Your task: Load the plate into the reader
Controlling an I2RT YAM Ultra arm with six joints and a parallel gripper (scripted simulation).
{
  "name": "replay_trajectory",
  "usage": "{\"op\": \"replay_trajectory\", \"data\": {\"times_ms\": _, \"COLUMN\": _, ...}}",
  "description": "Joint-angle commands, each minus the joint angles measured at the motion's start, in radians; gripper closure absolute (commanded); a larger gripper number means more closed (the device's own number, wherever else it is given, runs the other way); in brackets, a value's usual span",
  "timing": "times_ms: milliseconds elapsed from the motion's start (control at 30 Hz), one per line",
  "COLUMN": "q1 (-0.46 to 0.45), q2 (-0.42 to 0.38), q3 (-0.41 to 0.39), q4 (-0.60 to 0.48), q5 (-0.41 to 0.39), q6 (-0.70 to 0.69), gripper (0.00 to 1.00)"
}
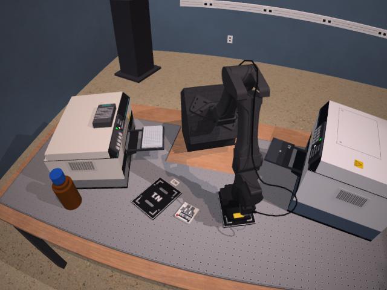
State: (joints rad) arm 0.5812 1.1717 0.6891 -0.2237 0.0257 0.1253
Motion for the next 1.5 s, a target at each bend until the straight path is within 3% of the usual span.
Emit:
{"op": "replay_trajectory", "data": {"times_ms": 0, "q1": 0.001, "q2": -0.022, "q3": -0.005, "q4": 0.004, "q5": 0.000, "q6": -0.003, "gripper": 0.15}}
{"op": "replay_trajectory", "data": {"times_ms": 500, "q1": 0.006, "q2": -0.042, "q3": -0.030, "q4": 0.011, "q5": 0.000, "q6": -0.010, "gripper": 0.15}}
{"op": "replay_trajectory", "data": {"times_ms": 533, "q1": 0.006, "q2": -0.045, "q3": 0.011, "q4": 0.016, "q5": 0.001, "q6": -0.009, "gripper": 0.15}}
{"op": "replay_trajectory", "data": {"times_ms": 900, "q1": 0.006, "q2": 0.015, "q3": -0.004, "q4": 0.039, "q5": 0.000, "q6": -0.010, "gripper": 0.15}}
{"op": "replay_trajectory", "data": {"times_ms": 1467, "q1": 0.006, "q2": 0.005, "q3": -0.018, "q4": 0.062, "q5": 0.000, "q6": -0.010, "gripper": 0.15}}
